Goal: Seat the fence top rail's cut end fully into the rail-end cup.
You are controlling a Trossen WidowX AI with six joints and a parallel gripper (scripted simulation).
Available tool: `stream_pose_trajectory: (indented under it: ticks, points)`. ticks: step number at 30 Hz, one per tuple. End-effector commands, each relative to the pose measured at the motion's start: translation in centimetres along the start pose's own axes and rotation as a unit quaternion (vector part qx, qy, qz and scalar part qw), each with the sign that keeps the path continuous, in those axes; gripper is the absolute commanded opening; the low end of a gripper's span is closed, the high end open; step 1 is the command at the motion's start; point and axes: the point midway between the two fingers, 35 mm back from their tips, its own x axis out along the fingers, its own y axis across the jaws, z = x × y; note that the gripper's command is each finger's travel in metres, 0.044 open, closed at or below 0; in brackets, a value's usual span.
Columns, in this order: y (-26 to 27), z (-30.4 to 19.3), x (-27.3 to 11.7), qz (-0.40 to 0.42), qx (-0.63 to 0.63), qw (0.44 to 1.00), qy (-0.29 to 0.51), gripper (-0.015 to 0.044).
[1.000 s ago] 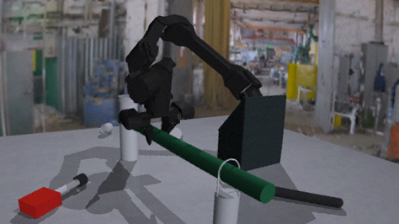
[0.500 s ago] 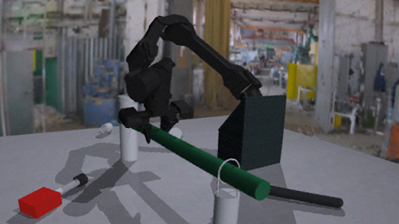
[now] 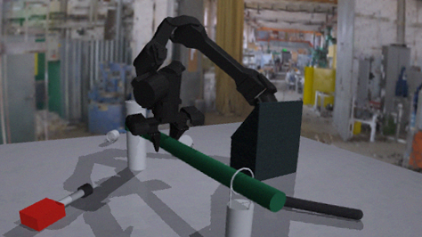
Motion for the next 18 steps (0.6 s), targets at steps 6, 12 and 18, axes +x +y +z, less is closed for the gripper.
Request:
stream_pose_trajectory:
  ticks: [6,12,18]
  points:
    - [0.1,-0.4,-0.7,0.001,0.001,1.000,0.001,0.0341]
    - [0.0,-1.8,-3.1,0.001,0.000,1.000,0.003,0.0440]
    - [-0.3,-2.8,-5.0,0.000,0.000,1.000,0.002,0.0440]
